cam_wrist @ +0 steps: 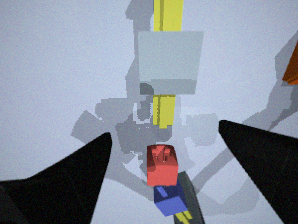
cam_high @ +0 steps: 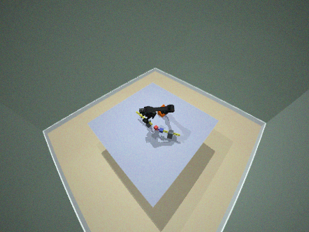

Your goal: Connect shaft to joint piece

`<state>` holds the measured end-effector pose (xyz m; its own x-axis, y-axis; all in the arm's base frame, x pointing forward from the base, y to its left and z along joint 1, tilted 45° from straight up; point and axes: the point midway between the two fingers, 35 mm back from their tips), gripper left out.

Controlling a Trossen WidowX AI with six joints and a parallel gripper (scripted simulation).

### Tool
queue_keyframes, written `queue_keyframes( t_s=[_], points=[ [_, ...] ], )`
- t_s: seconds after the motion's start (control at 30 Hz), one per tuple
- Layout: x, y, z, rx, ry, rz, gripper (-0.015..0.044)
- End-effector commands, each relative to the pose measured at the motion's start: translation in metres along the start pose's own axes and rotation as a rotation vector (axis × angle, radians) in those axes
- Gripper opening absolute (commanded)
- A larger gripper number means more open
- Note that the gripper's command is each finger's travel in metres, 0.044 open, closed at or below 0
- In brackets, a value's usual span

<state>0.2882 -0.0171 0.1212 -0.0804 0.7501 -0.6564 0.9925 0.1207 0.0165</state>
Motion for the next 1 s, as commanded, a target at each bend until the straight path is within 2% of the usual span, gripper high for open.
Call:
queue_keyframes(
  t_s=[0.0,0.97],
  points=[
    [-0.005,0.005,0.019,-0.098,-0.011,0.007,0.044],
    [-0.035,0.012,0.176,-1.086,-0.074,-0.046,0.044]
  ],
)
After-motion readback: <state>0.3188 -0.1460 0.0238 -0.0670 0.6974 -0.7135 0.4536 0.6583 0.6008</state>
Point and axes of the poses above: the point midway between the two fingers, 35 mm back from their tips, its own x axis out along the fingers, its own y axis across the jaws, z = x × y, and after that the axes turned 6 degrees about x, right-handed
